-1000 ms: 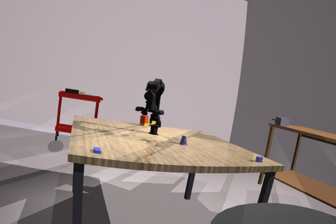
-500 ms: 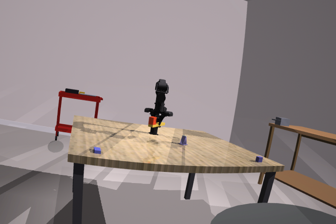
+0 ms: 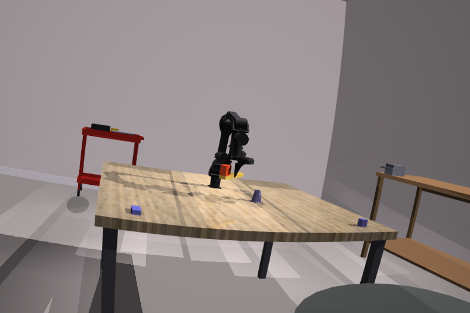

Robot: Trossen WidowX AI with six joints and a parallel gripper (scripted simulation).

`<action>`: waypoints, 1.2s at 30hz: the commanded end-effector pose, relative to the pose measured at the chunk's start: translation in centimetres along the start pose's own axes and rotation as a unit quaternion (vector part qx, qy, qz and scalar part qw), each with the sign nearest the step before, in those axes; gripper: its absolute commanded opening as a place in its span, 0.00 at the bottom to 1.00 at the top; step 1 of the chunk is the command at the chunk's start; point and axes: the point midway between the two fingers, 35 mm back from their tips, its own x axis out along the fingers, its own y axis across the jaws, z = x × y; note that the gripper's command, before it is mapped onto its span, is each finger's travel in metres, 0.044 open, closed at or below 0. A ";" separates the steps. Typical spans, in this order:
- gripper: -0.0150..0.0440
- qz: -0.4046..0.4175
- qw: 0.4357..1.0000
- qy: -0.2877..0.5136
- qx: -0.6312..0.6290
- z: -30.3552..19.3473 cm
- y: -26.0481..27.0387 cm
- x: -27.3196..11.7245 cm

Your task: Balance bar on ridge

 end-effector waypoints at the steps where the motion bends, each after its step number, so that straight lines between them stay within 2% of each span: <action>1: 0.25 0.002 1.000 0.001 0.008 0.9 -0.9 0.0; 36: 0.25 0.001 0.997 -0.002 0.078 12.2 -8.8 0.0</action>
